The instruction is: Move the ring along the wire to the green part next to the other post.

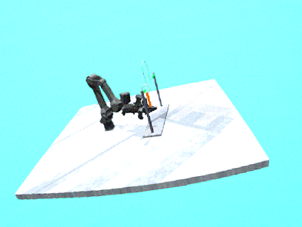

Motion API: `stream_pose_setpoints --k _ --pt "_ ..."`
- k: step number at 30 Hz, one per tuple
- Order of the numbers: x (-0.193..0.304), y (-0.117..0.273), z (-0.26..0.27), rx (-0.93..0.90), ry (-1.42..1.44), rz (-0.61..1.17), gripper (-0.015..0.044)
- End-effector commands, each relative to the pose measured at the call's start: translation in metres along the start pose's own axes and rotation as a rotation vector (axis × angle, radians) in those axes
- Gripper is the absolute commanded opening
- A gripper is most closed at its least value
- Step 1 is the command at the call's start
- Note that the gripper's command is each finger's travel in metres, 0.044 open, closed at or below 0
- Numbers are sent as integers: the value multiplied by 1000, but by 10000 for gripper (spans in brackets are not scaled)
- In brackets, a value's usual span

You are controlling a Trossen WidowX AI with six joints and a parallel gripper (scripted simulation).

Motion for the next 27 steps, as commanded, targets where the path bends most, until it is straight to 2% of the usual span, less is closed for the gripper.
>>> stream_pose_setpoints --k 1,27 --pt "3 1 6 0 -27 7 -150" --pt "-7 3 79 -88 -470 12 -150"
Point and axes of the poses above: the point midway between the two fingers, 35 mm back from their tips, its own y axis back along the fingers, its own z axis across the jaws, x = y × z, the point moved 10 cm from there along y, back along the fingers, and after that the axes turned 6 degrees about -y, right-handed, at the moved point
